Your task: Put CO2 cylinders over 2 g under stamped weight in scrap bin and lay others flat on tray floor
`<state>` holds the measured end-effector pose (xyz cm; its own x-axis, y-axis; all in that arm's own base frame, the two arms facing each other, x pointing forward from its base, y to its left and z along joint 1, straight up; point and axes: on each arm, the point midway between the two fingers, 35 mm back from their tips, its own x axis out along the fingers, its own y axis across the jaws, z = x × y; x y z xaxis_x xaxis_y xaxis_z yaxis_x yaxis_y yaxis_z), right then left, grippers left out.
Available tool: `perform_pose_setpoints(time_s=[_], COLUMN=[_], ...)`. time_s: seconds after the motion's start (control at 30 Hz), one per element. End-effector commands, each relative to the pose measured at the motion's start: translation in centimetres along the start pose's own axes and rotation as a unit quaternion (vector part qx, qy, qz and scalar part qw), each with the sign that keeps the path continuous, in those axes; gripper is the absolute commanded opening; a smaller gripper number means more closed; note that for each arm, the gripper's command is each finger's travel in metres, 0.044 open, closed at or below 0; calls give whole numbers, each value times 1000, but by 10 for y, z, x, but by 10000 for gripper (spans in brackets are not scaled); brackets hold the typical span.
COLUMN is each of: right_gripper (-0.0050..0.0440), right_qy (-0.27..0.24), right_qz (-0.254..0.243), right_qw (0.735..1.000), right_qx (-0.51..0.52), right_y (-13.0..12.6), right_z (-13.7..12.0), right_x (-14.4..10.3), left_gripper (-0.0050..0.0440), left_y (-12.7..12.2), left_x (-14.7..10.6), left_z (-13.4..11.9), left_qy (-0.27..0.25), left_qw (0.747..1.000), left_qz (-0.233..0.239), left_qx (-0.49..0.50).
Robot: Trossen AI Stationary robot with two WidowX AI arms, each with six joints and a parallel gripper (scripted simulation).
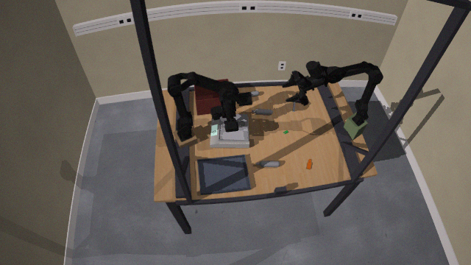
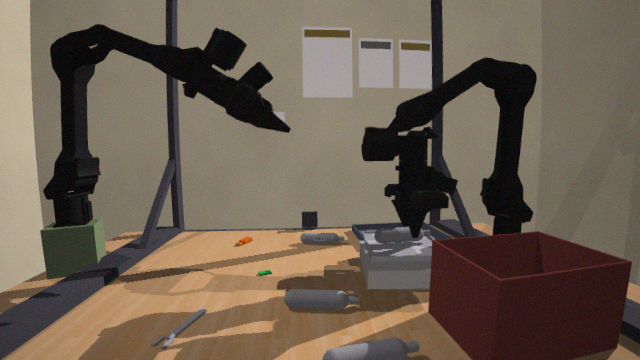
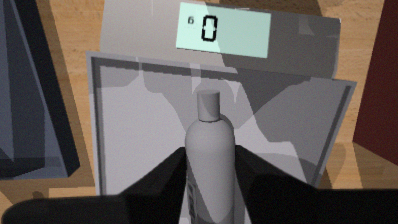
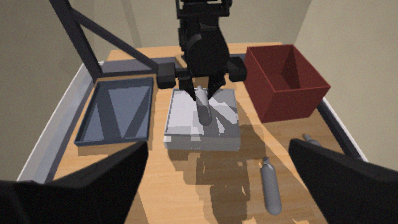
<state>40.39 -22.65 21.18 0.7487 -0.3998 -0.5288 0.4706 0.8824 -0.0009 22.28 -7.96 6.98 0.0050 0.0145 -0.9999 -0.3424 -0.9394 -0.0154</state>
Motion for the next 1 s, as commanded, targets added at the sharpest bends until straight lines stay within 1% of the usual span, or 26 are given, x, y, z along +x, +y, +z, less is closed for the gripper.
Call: perform_pose_setpoints(time_s=[0.0, 0.23, 0.27, 0.5, 0.67, 0.73, 0.8, 0.9, 0.97], right_gripper=[440, 440, 440, 440, 440, 440, 440, 440, 440], right_qy=[-15, -15, -15, -15, -15, -15, -15, -15, -15], right_qz=[-1, -1, -1, -1, -1, -1, -1, -1, -1], right_qw=[1000, 1000, 1000, 1000, 1000, 1000, 1000, 1000, 1000], right_qx=[1, 1, 1, 1, 1, 1, 1, 1, 1], right_y=[-1, -1, -1, -1, -1, -1, -1, -1, -1], right_z=[11, 11, 11, 11, 11, 11, 11, 11, 11], right_x=[-7, -7, -7, -7, -7, -7, -7, -7, -7], left_gripper=[-50, -50, 24, 192, 193, 241, 241, 313, 361], left_y=[-1, -1, -1, -1, -1, -1, -1, 0, 0], left_x=[-7, -5, -5, -5, -5, -14, -14, -28, -44], left_z=[-8, -4, -4, -4, -4, -7, -7, -6, -6], left_qy=[16, 12, 12, 12, 12, 22, 22, 22, 22], left_qw=[1000, 1000, 1000, 1000, 1000, 1000, 1000, 1000, 1000], left_qz=[-2, -1, -1, -1, -1, -2, -2, -2, -1], left_qx=[0, 1, 1, 1, 1, 1, 1, 1, 2])
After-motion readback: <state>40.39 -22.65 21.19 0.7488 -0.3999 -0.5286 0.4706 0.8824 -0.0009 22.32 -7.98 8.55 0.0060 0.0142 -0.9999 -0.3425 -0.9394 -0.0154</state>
